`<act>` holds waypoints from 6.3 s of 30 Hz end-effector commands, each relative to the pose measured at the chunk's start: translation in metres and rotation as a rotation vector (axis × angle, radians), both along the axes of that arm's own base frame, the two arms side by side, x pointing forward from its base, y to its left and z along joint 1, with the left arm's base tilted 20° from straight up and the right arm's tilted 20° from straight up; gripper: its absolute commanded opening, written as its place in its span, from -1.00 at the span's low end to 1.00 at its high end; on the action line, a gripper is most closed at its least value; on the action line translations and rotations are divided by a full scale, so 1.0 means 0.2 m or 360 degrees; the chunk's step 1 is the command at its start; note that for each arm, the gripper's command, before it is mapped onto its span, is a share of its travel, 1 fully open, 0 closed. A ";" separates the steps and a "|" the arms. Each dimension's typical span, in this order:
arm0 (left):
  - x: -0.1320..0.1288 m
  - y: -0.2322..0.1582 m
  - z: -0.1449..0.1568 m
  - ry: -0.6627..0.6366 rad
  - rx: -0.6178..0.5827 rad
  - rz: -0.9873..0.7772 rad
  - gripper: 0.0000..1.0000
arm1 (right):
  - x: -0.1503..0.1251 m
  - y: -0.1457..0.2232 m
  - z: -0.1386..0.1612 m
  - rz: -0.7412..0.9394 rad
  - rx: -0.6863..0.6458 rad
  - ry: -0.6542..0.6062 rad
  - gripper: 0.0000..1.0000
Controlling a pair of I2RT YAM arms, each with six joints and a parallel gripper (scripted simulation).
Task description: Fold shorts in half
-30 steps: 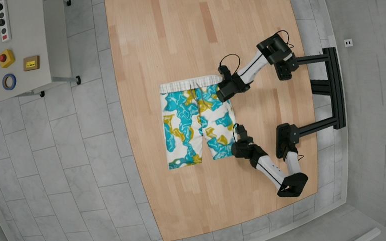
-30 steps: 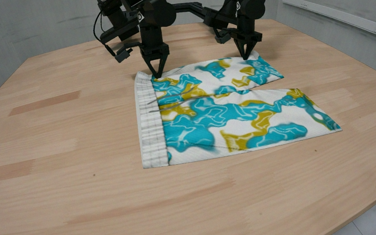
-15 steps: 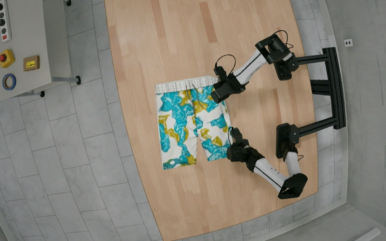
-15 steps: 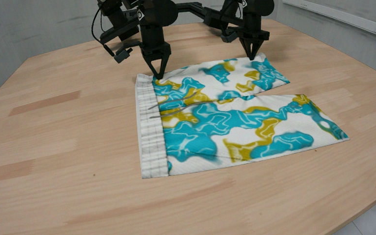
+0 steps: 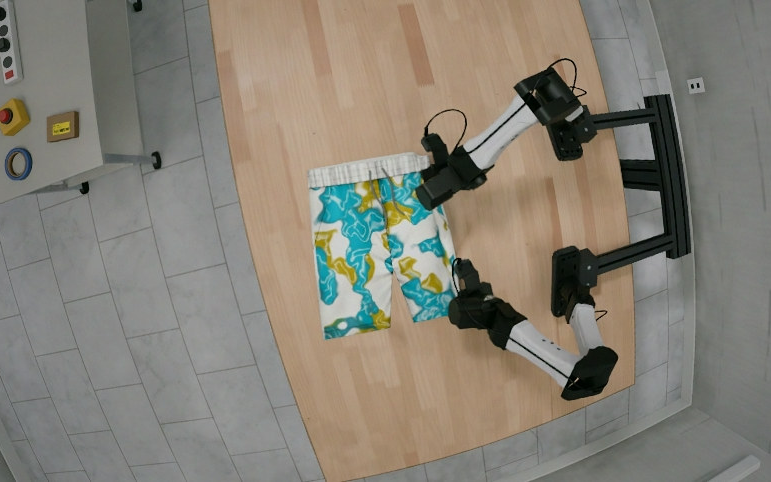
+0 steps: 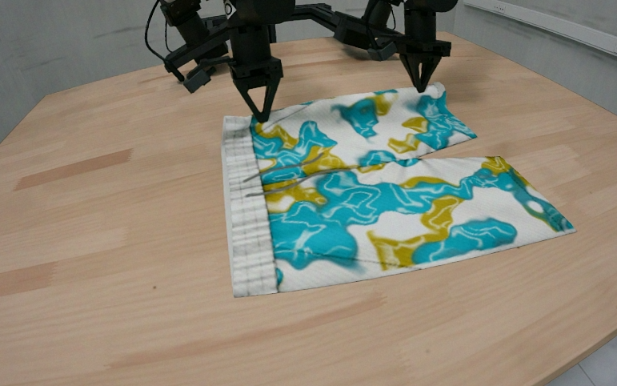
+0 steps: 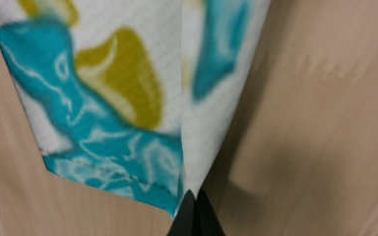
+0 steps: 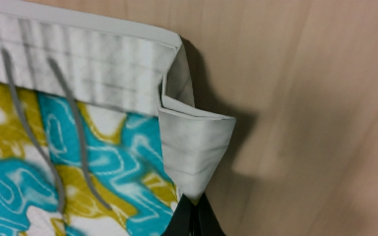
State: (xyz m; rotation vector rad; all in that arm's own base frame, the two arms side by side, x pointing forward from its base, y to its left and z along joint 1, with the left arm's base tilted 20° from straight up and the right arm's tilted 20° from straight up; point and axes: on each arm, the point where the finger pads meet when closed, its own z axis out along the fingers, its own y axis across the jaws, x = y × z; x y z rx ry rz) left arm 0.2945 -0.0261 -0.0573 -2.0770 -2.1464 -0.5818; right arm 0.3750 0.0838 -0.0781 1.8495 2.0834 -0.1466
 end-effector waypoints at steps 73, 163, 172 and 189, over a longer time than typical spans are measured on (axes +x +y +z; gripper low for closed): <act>-0.32 0.05 -0.10 0.0069 0.0061 -0.0010 -1.00 | -0.33 -0.14 -0.05 -0.0111 -0.0108 0.0167 -1.00; 0.59 -0.27 0.52 -0.0054 0.0003 -0.0247 -1.00 | 0.36 0.06 0.54 -0.0189 0.0062 -0.0164 -1.00; 0.63 -0.25 0.45 -0.0008 0.0012 -0.0242 -1.00 | 0.43 0.03 0.39 -0.0181 0.0043 -0.0121 -1.00; 0.74 -0.21 0.33 0.0075 0.0026 -0.0252 -1.00 | 0.54 0.00 0.31 -0.0190 0.0056 -0.0167 -1.00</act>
